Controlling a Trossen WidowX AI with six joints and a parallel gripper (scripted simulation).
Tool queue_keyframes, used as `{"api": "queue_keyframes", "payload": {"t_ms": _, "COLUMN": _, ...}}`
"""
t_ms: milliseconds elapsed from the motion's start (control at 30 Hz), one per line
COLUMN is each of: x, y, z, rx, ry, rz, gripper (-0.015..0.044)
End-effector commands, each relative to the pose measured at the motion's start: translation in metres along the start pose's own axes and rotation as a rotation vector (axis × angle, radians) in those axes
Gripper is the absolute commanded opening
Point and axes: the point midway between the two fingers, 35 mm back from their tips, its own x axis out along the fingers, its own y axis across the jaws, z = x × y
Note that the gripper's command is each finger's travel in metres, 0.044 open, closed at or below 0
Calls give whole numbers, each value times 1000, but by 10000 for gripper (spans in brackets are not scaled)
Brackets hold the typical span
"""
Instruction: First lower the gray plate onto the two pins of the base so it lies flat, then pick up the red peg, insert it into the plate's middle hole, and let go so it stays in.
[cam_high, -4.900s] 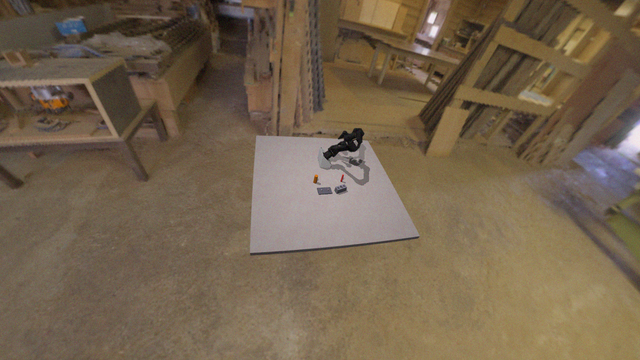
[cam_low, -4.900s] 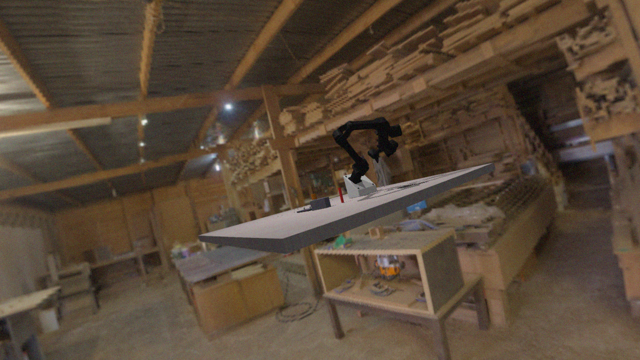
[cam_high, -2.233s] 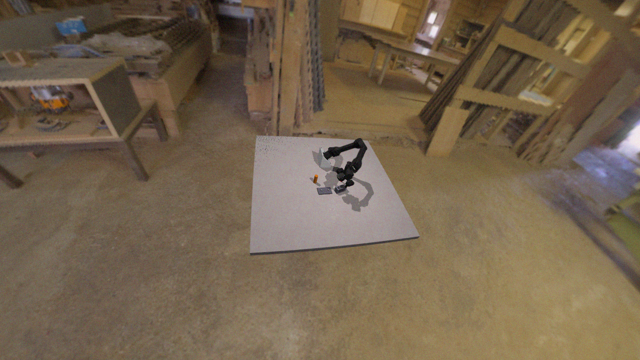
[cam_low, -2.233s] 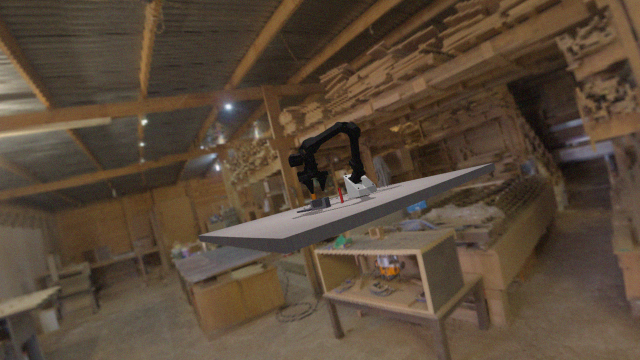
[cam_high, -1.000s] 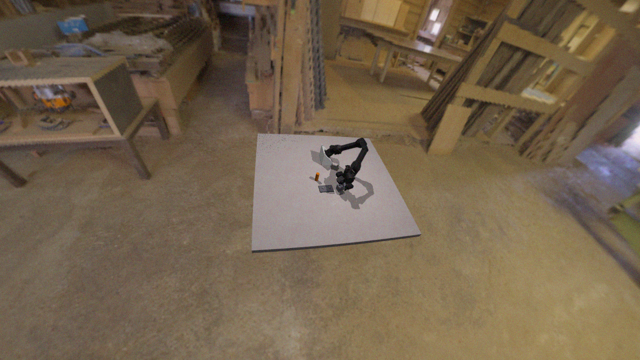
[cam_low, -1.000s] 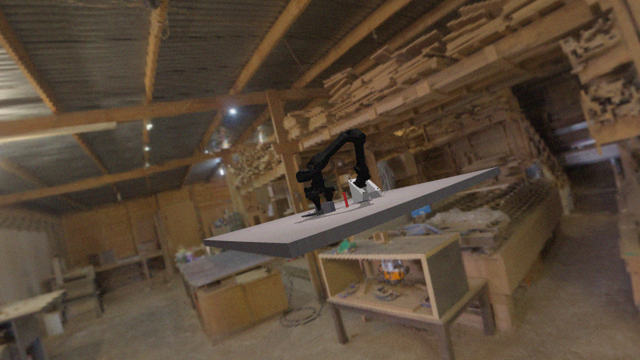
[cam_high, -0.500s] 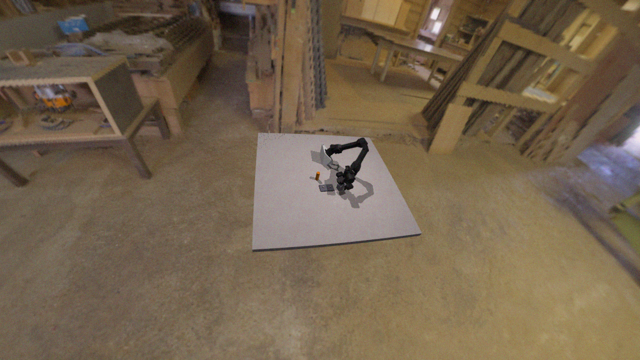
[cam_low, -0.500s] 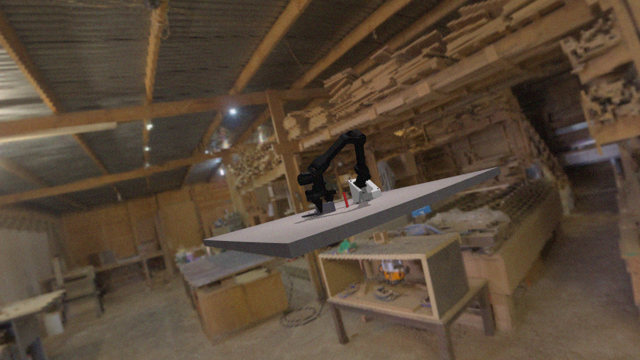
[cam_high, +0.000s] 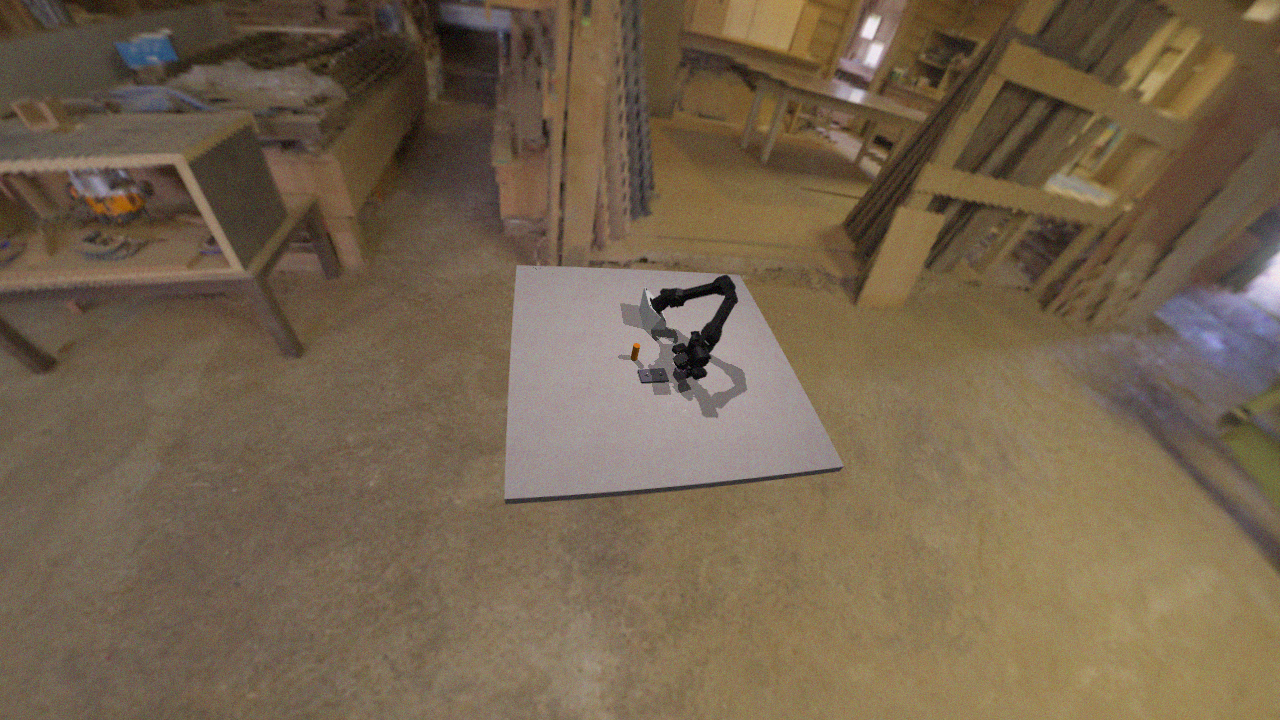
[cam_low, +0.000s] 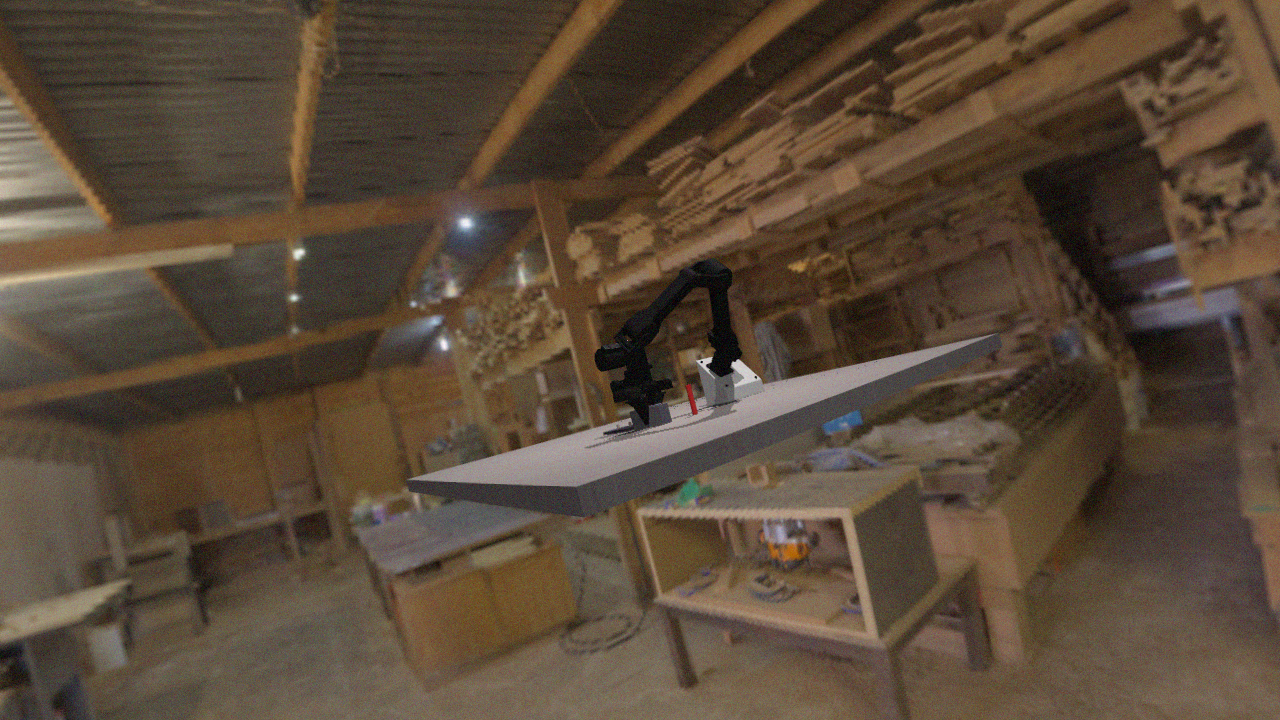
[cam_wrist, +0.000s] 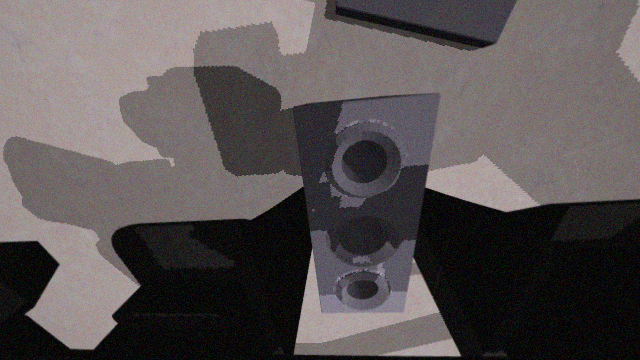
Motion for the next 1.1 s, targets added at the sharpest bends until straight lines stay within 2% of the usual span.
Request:
{"api": "queue_keyframes", "payload": {"t_ms": 0, "x": -4, "y": 1, "z": 0, "rx": 4, "ry": 4, "rz": 2, "gripper": 0}}
{"api": "queue_keyframes", "payload": {"t_ms": 1067, "x": -102, "y": 13, "z": 7, "rx": 2, "ry": -9, "rz": 3, "gripper": 0}}
